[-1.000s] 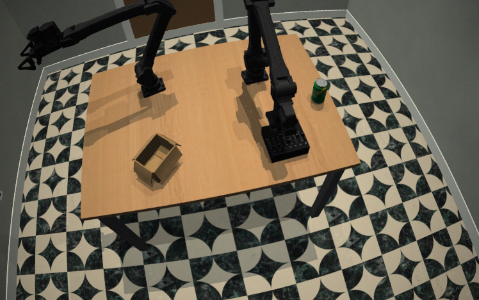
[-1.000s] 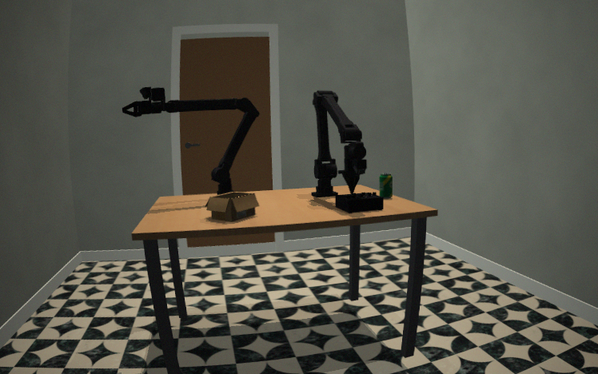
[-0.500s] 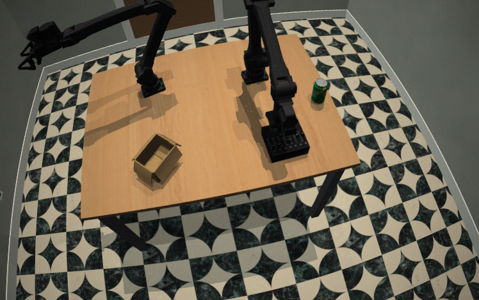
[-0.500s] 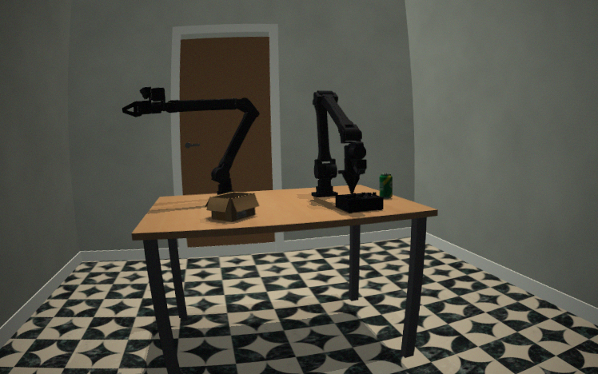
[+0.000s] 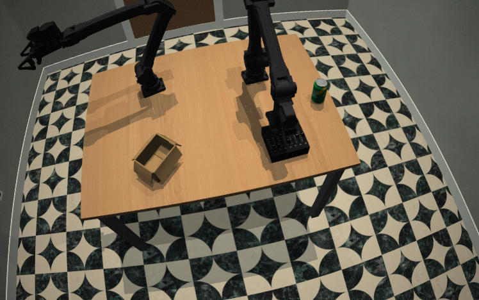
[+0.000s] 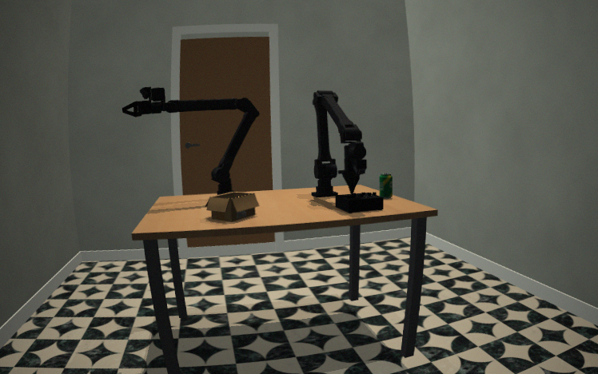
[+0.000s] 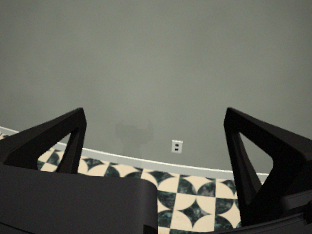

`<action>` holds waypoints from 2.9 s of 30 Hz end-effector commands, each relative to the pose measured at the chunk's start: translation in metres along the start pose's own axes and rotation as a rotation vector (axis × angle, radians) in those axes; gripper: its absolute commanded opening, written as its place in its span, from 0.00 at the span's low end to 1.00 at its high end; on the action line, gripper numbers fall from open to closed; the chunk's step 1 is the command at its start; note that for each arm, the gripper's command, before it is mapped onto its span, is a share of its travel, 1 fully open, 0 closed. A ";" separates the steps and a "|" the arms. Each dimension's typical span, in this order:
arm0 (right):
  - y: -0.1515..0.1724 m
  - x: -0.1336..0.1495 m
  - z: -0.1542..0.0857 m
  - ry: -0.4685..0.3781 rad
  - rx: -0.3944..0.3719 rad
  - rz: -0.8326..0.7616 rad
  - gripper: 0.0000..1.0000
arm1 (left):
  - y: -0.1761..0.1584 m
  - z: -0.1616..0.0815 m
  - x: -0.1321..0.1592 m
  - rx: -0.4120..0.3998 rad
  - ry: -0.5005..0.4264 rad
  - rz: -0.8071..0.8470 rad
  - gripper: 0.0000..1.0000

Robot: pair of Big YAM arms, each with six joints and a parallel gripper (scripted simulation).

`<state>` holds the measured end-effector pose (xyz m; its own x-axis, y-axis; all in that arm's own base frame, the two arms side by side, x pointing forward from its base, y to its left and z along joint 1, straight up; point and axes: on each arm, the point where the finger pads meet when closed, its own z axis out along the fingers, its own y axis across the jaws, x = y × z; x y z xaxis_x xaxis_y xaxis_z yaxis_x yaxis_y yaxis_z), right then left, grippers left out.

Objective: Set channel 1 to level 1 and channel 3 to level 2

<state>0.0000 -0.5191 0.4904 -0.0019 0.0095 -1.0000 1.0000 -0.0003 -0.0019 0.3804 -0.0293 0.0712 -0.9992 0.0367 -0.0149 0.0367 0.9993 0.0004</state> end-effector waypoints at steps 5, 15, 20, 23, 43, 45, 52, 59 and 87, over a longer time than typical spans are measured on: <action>-0.003 -0.024 -0.001 -0.059 0.003 0.008 1.00 | -0.005 0.010 0.000 0.001 0.017 0.005 0.00; -0.003 -0.024 -0.001 -0.059 0.003 0.008 1.00 | -0.005 0.011 0.000 0.001 0.016 0.005 0.00; -0.003 -0.024 -0.001 -0.059 0.003 0.008 1.00 | -0.005 0.013 -0.001 0.002 0.013 0.005 0.00; -0.003 -0.024 -0.001 -0.059 0.003 0.008 1.00 | -0.005 0.014 -0.001 0.001 0.015 0.005 0.00; -0.003 -0.024 -0.001 -0.059 0.003 0.008 1.00 | -0.005 0.014 -0.002 0.002 0.015 0.005 0.00; -0.003 -0.024 -0.001 -0.059 0.003 0.008 1.00 | -0.005 0.014 -0.002 0.002 0.015 0.005 0.00; -0.003 -0.024 -0.001 -0.059 0.003 0.008 1.00 | -0.005 0.014 -0.002 0.002 0.015 0.005 0.00; -0.003 -0.024 -0.001 -0.059 0.003 0.008 1.00 | -0.005 0.014 -0.002 0.002 0.015 0.005 0.00; -0.003 -0.024 -0.001 -0.059 0.003 0.008 1.00 | -0.005 0.012 -0.004 0.002 0.009 0.005 0.00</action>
<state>0.0000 -0.5191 0.4904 -0.0019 0.0095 -1.0000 1.0000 -0.0003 -0.0019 0.3803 -0.0293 0.0660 -0.9992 0.0367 -0.0143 0.0367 0.9993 0.0004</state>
